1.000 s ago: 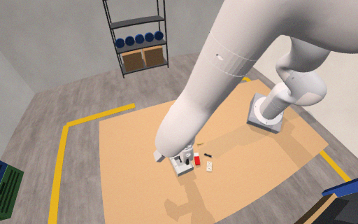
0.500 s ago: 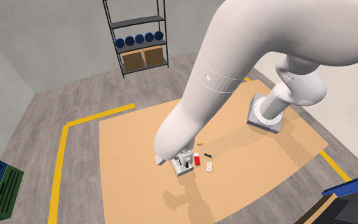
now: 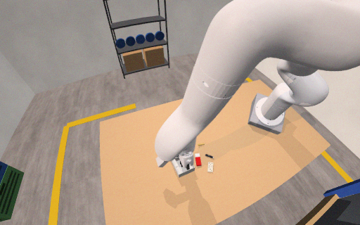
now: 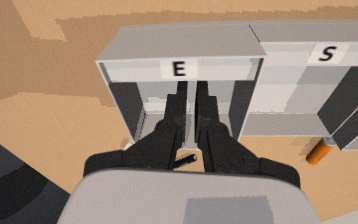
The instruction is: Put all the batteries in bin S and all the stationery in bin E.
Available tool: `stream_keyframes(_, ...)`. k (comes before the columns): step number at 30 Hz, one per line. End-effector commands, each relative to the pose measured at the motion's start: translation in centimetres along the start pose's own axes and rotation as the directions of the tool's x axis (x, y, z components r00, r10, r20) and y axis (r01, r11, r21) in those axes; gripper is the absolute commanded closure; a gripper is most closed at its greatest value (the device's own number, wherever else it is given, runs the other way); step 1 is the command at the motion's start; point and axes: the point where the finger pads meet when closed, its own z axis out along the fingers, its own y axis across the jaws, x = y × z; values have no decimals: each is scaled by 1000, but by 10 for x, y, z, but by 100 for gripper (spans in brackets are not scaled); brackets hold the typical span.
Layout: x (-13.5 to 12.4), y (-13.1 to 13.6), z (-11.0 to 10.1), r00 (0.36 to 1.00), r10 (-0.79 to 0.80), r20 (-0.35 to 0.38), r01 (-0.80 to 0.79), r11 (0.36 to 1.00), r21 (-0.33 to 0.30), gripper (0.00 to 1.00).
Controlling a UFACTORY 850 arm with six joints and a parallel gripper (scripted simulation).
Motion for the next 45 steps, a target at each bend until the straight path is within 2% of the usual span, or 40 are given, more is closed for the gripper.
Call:
stream_keyframes(1,1,0,-1,1000,0,-2,0,1000,0,93)
stream_keyframes(35,1,0,-1,1000,0,-2,0,1000,0,93)
stream_keyframes(45,1,0,-14,1000,0,-2,0,1000,0,93)
